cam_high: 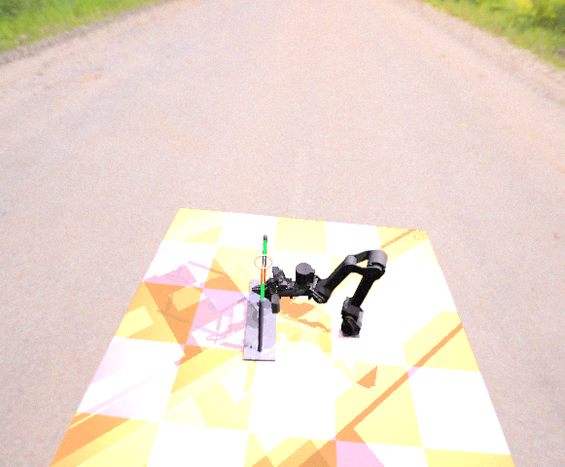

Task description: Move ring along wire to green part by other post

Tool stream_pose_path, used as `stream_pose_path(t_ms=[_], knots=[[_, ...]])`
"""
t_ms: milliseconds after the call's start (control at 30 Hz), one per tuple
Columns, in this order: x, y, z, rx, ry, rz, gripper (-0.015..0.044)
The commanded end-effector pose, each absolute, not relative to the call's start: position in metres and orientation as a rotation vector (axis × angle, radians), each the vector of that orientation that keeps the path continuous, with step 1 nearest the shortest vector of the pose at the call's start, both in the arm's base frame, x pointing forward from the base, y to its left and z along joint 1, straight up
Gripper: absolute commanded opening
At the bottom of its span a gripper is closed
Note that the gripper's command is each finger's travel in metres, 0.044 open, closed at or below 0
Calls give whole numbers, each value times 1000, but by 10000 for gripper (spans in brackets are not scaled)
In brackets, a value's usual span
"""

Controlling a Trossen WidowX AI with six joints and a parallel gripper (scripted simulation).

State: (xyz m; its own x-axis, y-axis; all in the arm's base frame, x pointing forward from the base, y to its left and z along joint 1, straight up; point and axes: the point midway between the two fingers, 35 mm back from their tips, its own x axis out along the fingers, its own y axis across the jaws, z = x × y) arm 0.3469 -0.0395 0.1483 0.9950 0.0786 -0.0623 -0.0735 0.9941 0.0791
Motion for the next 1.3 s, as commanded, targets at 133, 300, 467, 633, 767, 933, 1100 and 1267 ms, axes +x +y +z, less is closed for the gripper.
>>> stream_pose_path(t_ms=[133, 300, 467, 633, 767, 933, 1100, 1267], knots=[[345, -29, 149, 103, 67, 65, -150], [345, -26, 150, 90, 66, 63, -150], [345, -26, 151, 56, 65, 62, -150], [345, -27, 151, 9, 65, 64, -150], [343, -27, 151, -5, 83, 65, -150], [336, -29, 151, -40, 139, 67, -150], [327, -30, 152, -86, 212, 72, -150], [323, -27, 151, -121, 234, 87, -150]])
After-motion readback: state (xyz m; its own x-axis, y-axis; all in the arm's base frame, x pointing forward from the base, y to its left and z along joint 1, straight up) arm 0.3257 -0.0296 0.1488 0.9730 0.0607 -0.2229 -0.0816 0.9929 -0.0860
